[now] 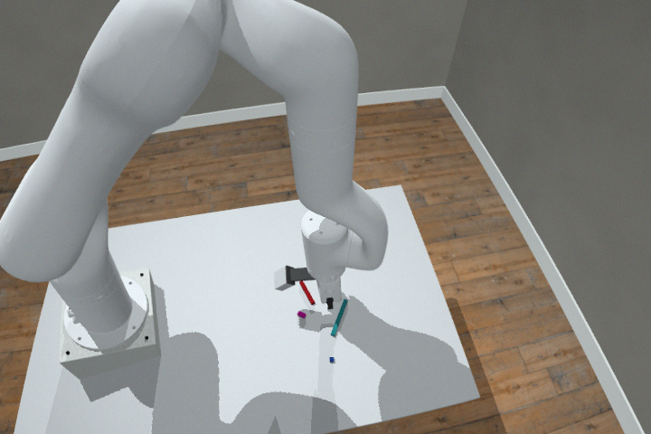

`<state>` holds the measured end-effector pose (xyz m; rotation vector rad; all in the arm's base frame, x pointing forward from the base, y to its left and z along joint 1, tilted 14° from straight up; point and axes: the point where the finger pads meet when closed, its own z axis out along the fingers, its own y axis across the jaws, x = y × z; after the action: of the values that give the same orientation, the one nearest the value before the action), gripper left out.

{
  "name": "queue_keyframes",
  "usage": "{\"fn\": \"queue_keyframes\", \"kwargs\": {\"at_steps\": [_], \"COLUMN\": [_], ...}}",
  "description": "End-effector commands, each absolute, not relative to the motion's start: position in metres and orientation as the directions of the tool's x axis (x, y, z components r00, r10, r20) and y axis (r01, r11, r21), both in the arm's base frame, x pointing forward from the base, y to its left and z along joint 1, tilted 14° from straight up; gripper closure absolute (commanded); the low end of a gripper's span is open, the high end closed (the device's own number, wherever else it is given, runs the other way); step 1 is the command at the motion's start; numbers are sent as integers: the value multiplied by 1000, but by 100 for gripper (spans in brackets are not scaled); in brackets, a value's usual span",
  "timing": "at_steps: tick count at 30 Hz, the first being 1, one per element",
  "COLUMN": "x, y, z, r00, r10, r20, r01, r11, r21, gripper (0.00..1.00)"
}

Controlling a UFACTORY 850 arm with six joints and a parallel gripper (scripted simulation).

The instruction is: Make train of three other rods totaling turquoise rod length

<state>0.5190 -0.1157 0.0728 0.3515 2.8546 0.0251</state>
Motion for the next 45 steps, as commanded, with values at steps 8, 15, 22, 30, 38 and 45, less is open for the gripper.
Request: {"fn": "queue_keyframes", "kwargs": {"at_steps": [8,15,22,30,38,45], "x": [516,513,509,505,502,502], "y": [-116,-116,-116,-116,-116,-116], "z": [91,101,117,134,143,145], "r00": [-940,-940,-940,-940,-940,-940], "r10": [241,241,241,241,241,241], "r20": [-243,-243,-243,-243,-243,-243], "r01": [235,235,235,235,235,235], "r11": [971,971,971,971,971,971], "r21": [54,54,54,54,54,54], "gripper": [96,96,96,96,96,96]}}
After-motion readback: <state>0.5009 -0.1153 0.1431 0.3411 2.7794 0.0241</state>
